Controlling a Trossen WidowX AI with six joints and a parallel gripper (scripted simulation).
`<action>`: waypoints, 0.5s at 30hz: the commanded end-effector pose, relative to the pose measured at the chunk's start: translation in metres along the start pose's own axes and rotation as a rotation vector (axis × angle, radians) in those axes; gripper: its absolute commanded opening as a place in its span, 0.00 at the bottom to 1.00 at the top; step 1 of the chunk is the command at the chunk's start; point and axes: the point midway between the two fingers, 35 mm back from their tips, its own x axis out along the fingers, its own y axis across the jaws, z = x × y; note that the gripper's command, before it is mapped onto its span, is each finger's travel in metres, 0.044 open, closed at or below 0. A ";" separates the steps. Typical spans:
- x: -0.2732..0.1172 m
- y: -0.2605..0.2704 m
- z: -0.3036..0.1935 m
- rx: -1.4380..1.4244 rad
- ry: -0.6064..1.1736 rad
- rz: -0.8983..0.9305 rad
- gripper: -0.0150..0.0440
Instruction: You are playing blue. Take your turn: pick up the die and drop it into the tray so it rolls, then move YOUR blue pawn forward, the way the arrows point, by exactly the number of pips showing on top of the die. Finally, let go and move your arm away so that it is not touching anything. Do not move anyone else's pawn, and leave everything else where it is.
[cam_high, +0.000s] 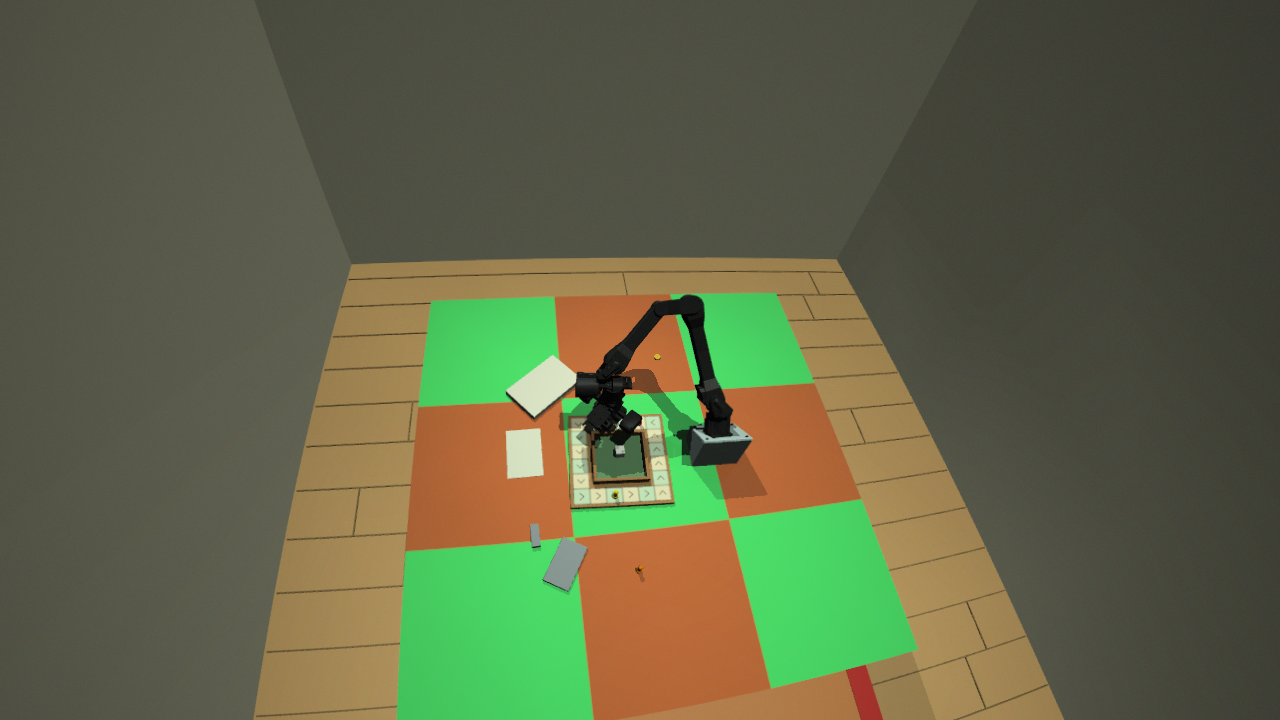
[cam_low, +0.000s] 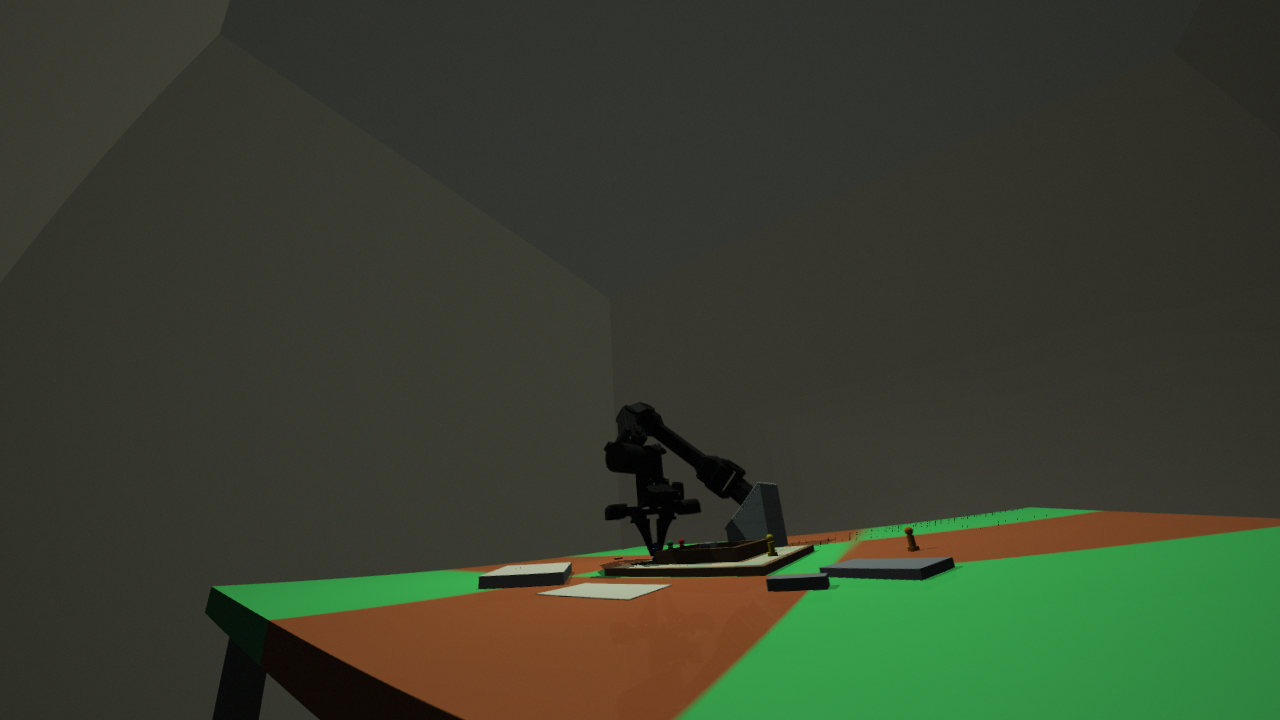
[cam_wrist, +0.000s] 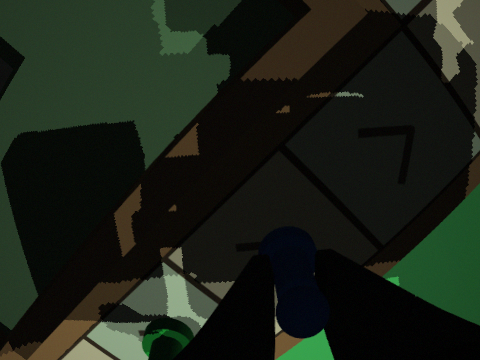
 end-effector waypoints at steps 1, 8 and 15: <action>0.001 0.000 0.000 -0.004 0.004 -0.002 0.30; -0.003 0.000 0.001 -0.004 0.002 -0.001 0.25; -0.045 -0.003 0.008 -0.004 -0.006 0.006 0.25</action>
